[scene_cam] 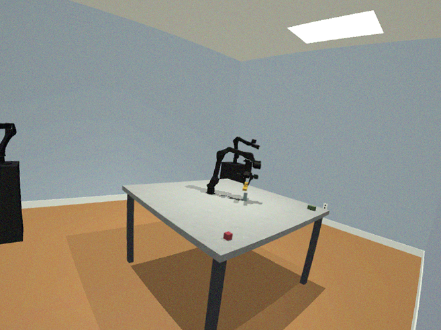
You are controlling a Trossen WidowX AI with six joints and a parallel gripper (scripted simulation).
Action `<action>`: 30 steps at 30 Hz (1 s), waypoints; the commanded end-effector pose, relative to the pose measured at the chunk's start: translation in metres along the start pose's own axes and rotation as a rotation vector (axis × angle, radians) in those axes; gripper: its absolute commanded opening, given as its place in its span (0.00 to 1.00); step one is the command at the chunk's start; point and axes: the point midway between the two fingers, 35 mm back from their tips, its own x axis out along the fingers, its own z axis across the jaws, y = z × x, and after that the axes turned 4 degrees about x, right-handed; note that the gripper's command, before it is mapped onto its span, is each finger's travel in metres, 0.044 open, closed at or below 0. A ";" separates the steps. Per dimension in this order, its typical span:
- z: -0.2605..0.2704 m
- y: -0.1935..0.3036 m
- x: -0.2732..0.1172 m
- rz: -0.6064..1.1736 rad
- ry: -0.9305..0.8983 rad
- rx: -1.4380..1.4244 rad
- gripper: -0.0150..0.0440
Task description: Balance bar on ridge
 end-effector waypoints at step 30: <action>0.007 0.017 0.041 -0.001 0.003 0.009 0.25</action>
